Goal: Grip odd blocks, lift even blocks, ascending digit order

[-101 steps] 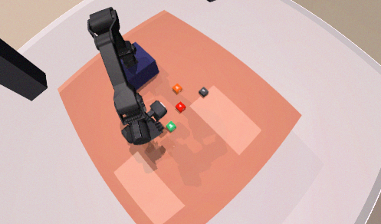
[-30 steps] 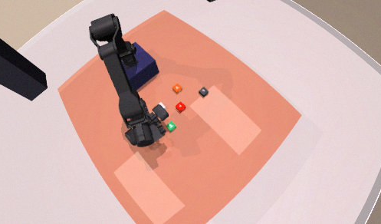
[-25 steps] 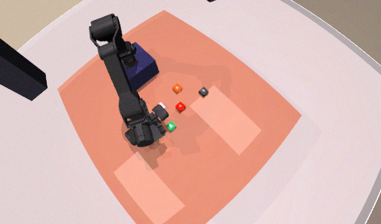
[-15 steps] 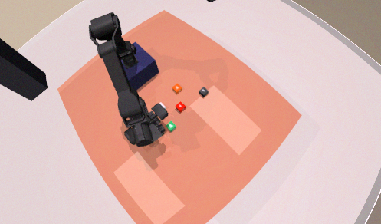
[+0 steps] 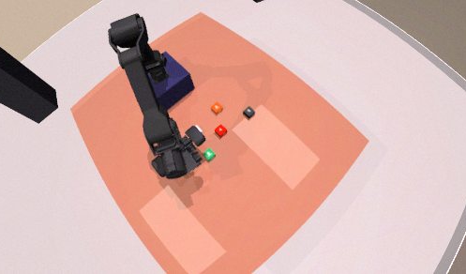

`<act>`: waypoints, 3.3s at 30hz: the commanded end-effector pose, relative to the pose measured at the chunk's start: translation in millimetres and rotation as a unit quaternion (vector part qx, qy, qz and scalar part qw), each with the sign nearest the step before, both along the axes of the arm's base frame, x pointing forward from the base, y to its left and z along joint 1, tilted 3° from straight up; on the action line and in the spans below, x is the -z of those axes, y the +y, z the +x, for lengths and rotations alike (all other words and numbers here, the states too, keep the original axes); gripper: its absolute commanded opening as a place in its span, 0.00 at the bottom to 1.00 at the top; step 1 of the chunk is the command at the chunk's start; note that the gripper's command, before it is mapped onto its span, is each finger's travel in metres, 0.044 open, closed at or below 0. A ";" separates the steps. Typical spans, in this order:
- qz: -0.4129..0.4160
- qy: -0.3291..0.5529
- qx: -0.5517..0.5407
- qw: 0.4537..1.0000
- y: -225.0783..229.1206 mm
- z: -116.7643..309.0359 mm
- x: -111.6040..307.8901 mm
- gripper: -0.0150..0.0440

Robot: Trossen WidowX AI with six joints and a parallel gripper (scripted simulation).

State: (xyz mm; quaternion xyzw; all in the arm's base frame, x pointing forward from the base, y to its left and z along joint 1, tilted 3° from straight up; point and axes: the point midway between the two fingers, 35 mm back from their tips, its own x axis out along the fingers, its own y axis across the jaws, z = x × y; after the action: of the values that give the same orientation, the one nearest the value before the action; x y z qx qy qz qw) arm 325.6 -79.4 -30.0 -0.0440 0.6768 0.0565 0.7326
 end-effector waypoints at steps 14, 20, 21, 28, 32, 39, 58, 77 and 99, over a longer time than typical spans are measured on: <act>0.001 -0.001 0.001 1.000 0.8 1.2 14.1 0.46; 0.001 -0.001 0.001 1.000 0.8 1.2 14.1 0.46; 0.001 -0.001 0.001 1.000 0.8 1.2 14.1 0.46; 0.001 -0.001 0.001 1.000 0.8 1.2 14.1 0.72; 0.001 -0.001 0.001 1.000 0.8 1.2 14.1 0.90; 0.001 -0.001 0.001 1.000 -0.3 -1.3 -22.2 0.93; 0.001 -0.001 0.001 1.000 -2.5 -7.2 -103.2 0.46; 0.006 0.002 0.001 1.000 96.0 -64.6 -31.8 0.68; 0.006 0.002 0.001 1.000 97.3 -63.7 5.8 0.93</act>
State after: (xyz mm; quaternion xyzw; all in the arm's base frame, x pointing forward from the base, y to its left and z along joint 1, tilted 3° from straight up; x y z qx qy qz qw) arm 265.5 18.7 -27.9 -0.0391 0.6716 0.0634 0.7371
